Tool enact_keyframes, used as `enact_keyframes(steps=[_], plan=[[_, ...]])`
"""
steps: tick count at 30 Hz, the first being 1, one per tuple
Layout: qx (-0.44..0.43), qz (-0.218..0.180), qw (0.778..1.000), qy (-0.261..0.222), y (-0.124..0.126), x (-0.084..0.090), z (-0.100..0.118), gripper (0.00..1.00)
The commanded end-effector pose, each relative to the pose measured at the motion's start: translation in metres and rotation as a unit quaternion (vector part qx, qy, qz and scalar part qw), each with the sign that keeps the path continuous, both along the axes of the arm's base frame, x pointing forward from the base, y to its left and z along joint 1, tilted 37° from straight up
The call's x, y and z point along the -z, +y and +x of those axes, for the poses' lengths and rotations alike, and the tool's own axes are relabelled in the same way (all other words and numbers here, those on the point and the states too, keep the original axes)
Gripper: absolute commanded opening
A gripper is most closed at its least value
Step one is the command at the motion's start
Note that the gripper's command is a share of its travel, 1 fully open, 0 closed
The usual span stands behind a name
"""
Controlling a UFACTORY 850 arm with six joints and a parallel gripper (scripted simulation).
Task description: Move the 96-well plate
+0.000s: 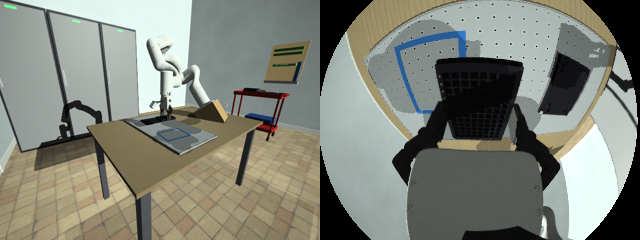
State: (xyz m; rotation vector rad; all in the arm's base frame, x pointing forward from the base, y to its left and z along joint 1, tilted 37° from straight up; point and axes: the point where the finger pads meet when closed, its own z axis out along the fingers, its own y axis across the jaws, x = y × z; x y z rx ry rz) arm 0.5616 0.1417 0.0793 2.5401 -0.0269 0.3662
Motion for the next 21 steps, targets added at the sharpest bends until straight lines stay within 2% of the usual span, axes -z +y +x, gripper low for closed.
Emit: enact_keyframes(steps=[1,21], plan=[[0.000,0.000,1.000,-0.001,0.010,0.006,0.002,0.00],[0.000,0.000,1.000,-0.001,0.059,0.040,0.006,0.00]])
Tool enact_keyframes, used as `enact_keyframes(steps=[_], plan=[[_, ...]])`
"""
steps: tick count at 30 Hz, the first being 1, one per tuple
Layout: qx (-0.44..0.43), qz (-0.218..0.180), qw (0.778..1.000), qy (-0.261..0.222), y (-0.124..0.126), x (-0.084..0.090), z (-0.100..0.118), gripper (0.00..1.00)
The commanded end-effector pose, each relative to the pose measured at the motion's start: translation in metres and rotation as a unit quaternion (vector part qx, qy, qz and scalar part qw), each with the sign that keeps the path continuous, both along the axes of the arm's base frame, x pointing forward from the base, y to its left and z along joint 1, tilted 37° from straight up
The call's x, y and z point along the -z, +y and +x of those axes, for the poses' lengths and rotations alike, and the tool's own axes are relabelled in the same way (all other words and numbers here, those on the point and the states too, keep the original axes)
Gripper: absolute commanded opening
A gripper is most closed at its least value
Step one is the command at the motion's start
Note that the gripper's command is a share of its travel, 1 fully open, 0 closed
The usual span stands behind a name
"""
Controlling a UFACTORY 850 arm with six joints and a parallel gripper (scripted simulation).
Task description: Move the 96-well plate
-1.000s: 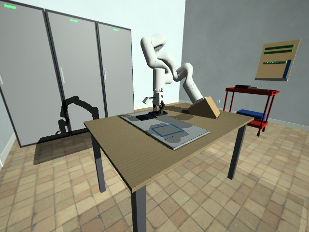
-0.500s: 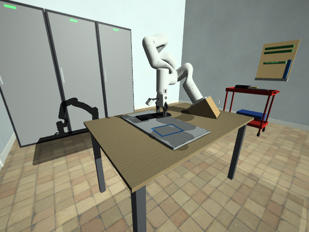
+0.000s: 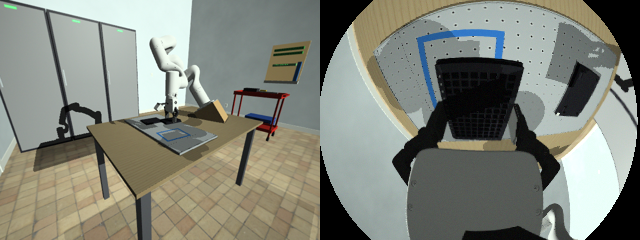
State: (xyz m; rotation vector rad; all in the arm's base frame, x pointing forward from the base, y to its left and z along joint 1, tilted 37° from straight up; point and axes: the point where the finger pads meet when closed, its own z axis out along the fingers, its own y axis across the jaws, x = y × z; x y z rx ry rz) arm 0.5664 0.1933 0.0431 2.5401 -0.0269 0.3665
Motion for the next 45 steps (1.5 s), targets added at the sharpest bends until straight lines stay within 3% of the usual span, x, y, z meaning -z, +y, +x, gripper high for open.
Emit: enact_keyframes(steps=[1,11,45], plan=[[0.000,0.000,1.000,-0.001,0.010,0.006,0.002,0.00],[0.000,0.000,1.000,-0.001,0.033,0.022,0.004,0.00],[0.000,0.000,1.000,-0.001,0.032,0.021,0.004,0.00]])
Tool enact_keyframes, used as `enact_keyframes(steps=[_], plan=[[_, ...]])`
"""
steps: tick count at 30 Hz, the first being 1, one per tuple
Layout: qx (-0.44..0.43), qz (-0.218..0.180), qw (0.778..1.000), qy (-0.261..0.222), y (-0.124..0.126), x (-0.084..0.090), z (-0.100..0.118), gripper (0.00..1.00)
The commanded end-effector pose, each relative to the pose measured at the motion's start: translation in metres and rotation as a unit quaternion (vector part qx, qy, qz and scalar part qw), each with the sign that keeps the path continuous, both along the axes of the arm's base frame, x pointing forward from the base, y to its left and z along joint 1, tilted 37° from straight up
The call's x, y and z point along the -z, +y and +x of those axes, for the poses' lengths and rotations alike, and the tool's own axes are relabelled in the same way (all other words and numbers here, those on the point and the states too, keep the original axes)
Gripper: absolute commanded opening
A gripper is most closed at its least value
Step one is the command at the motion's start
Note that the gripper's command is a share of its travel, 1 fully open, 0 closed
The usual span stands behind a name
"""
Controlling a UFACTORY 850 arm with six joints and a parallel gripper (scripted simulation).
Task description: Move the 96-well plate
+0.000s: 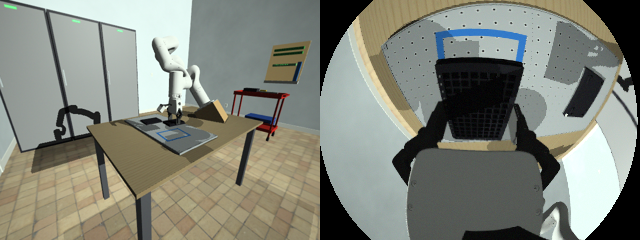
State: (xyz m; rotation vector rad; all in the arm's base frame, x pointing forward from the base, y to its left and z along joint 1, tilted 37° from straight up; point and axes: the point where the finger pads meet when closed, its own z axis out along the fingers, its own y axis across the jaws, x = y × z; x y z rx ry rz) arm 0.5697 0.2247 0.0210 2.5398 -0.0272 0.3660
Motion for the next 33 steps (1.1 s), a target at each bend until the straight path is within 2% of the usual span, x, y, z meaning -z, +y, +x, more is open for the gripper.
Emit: enact_keyframes(steps=[1,33], plan=[[0.000,0.001,1.000,-0.001,0.001,-0.001,0.000,0.00],[0.000,0.000,1.000,-0.001,-0.024,0.035,0.012,0.00]])
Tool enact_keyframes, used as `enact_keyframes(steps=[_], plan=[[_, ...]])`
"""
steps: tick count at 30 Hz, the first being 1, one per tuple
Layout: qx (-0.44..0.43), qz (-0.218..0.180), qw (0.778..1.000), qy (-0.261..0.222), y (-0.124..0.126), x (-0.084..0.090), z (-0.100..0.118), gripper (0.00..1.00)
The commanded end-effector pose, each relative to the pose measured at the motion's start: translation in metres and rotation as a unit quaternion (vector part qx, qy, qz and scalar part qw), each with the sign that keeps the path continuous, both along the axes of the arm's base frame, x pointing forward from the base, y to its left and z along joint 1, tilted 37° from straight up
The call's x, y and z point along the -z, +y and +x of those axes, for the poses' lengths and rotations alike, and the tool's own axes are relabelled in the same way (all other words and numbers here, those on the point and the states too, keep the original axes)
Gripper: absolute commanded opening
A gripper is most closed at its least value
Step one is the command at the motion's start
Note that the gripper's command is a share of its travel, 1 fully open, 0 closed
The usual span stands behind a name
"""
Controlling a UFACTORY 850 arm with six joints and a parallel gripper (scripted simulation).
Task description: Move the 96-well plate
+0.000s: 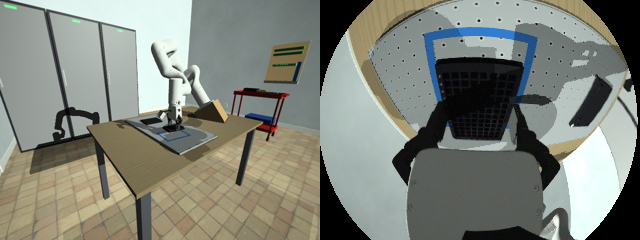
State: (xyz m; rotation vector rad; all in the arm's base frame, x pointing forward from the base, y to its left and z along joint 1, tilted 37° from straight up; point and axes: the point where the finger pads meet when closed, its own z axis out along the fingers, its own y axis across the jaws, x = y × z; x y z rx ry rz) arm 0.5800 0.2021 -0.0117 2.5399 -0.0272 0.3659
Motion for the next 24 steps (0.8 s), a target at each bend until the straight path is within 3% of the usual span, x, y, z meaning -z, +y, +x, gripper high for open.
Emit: enact_keyframes(steps=[1,16,24], plan=[[0.000,0.000,1.000,-0.001,-0.002,0.004,0.002,0.00],[0.000,0.000,1.000,-0.001,-0.014,0.021,0.008,0.00],[0.000,0.000,1.000,-0.001,-0.014,0.021,0.008,0.00]])
